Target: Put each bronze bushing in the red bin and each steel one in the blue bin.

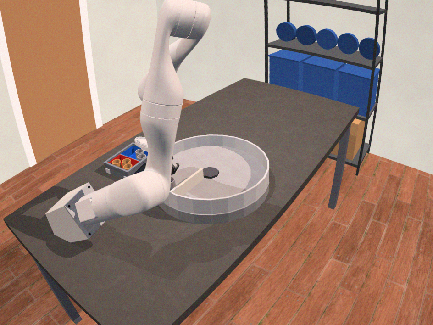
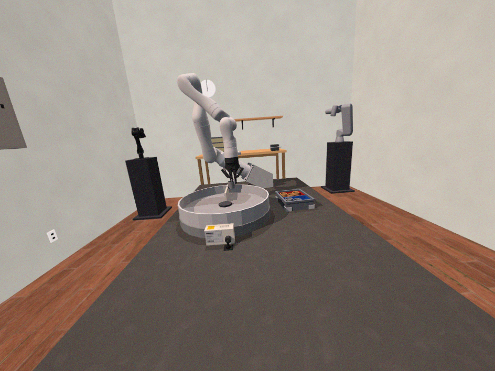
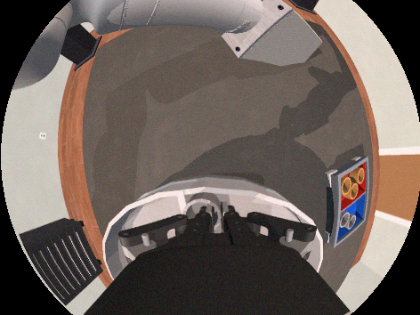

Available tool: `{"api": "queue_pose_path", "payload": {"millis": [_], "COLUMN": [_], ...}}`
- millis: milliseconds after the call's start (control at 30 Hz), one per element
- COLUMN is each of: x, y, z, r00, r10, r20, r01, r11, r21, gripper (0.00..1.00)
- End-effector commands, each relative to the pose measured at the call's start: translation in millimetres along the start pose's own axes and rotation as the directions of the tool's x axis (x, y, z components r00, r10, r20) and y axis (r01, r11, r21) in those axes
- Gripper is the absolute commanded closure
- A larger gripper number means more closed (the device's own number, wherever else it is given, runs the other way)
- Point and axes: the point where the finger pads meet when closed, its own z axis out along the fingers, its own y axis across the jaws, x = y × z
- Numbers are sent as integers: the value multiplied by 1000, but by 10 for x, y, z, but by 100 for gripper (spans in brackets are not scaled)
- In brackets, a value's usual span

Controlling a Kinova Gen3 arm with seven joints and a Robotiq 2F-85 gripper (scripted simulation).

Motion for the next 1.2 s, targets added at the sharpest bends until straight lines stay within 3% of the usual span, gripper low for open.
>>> {"api": "queue_pose_path", "payload": {"millis": [0,1167], "x": [-2,-2], "y": [3,3], "z": [-16,-124], "r00": [1000,1000], "r10": [0,0], "r20": [1,1], "r01": [0,0], "r11": [1000,1000], "r21": [-1,-2], "gripper": [100,100]}}
